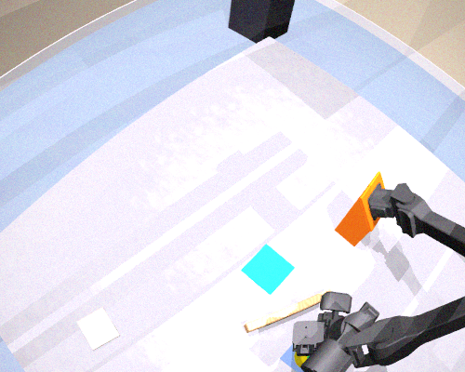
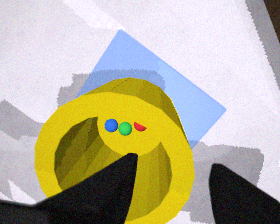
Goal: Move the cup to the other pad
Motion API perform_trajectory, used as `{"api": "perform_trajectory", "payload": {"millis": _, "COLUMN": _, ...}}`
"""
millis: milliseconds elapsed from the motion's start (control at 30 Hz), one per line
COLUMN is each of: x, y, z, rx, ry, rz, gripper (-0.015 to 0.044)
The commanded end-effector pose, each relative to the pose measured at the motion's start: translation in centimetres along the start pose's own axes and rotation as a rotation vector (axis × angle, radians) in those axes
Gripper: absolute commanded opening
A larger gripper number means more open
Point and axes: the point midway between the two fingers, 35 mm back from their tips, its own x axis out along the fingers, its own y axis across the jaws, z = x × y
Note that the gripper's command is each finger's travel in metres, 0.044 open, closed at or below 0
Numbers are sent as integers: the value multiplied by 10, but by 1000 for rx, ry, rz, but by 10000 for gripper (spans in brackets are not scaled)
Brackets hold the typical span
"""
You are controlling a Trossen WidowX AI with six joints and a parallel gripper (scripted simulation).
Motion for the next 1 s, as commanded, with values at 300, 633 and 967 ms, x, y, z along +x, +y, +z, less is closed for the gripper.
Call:
{"api": "perform_trajectory", "payload": {"millis": 300, "x": 23, "y": -3, "z": -1, "rx": 10, "ry": 8, "rz": -2, "gripper": 167}}
{"api": "perform_trajectory", "payload": {"millis": 633, "x": 30, "y": -3, "z": -2, "rx": 10, "ry": 9, "rz": -2, "gripper": 167}}
{"api": "perform_trajectory", "payload": {"millis": 967, "x": 28, "y": -2, "z": -2, "rx": 3, "ry": 5, "rz": -1, "gripper": 100}}
